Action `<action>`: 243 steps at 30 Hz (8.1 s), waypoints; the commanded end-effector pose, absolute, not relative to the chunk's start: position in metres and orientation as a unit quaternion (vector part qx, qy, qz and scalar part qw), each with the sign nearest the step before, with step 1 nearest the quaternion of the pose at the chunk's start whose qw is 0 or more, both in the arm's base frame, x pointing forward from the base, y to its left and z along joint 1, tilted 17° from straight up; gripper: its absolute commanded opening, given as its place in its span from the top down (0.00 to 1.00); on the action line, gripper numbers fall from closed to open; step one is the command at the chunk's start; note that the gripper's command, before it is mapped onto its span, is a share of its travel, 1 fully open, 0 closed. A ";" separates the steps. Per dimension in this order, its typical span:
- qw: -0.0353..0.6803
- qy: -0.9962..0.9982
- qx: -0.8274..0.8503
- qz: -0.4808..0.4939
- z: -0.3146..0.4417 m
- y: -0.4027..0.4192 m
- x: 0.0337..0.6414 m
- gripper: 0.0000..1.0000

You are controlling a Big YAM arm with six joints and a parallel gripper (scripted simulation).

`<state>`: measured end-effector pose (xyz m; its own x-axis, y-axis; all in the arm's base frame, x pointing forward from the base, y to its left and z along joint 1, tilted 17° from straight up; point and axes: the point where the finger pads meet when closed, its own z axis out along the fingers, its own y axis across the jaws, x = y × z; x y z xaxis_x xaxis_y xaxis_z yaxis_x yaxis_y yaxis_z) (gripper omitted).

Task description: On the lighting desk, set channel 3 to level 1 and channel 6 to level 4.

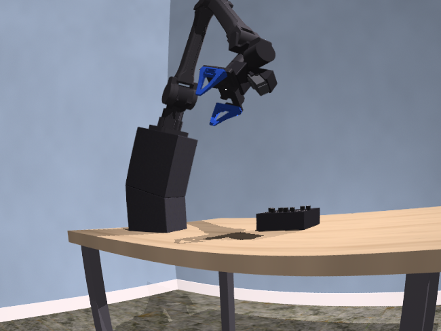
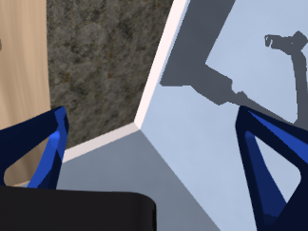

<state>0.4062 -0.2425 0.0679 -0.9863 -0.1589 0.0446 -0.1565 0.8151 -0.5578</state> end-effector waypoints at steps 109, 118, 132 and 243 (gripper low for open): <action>0.180 0.817 -0.546 0.050 -0.005 0.109 0.397 0.00; 0.204 0.715 -0.668 0.038 -0.003 0.098 0.398 0.00; 0.226 0.625 -0.747 0.022 0.000 0.098 0.402 0.00; 0.151 0.986 -0.038 0.055 -0.002 0.179 0.389 0.00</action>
